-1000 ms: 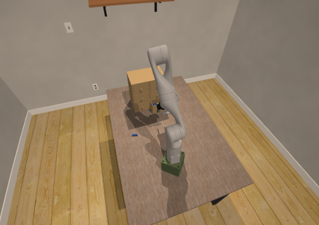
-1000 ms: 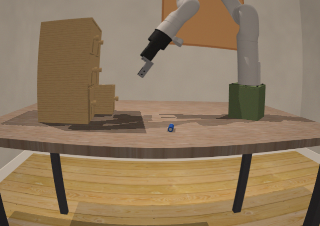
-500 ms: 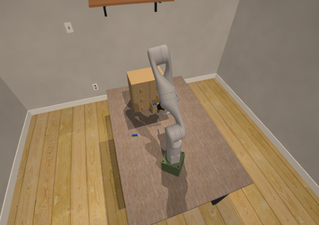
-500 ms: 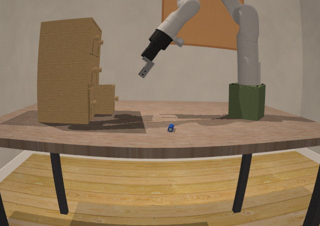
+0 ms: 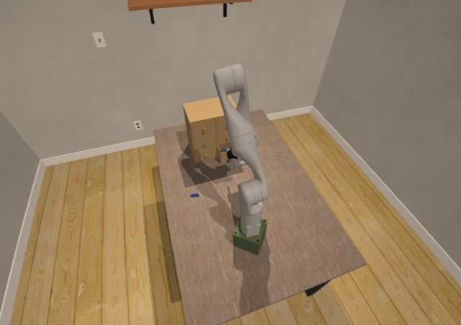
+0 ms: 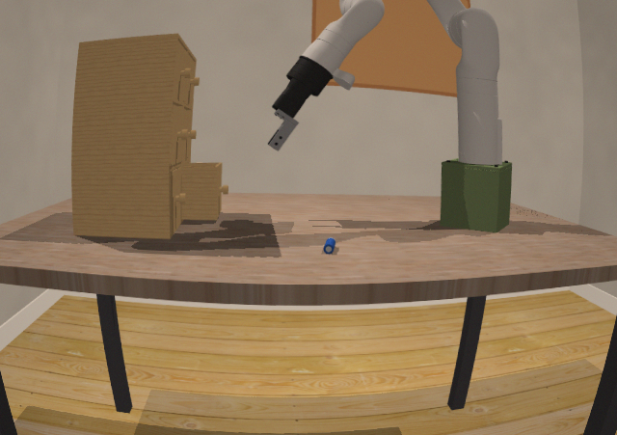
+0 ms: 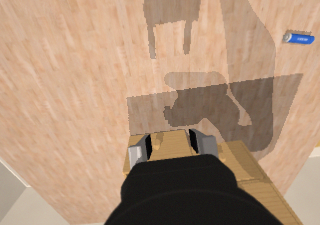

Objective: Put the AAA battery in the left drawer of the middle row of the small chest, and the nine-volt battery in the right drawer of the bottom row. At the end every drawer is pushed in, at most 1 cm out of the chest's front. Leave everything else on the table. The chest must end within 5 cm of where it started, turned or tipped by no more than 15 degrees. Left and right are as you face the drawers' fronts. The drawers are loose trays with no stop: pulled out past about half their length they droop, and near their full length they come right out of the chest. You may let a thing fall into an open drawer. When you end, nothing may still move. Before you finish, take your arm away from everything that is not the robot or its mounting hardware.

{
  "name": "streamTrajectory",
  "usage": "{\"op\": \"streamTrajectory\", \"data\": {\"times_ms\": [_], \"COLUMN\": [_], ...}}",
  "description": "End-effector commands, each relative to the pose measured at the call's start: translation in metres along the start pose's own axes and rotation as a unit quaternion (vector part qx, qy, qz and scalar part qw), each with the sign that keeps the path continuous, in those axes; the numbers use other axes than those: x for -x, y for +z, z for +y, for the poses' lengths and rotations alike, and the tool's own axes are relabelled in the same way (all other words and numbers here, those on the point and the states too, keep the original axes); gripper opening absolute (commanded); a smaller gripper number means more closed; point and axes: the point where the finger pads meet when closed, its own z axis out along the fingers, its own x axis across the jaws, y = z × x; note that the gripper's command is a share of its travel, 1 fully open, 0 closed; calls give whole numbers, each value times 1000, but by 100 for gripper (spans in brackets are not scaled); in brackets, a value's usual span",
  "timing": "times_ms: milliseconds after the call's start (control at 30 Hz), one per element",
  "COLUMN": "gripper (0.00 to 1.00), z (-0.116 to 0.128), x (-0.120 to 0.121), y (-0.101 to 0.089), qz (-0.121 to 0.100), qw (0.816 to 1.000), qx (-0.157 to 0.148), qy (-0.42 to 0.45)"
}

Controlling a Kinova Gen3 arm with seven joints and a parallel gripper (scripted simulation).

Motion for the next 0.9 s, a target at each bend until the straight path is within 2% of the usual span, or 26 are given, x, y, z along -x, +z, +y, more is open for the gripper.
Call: {"op": "streamTrajectory", "data": {"times_ms": [0, 867], "gripper": [100, 100], "z": [3, 6], "x": [0, 0], "y": [-1, -5], "qz": [0, 0], "qw": [1000, 999], "qx": [1, -41], "qy": [0, 0]}}
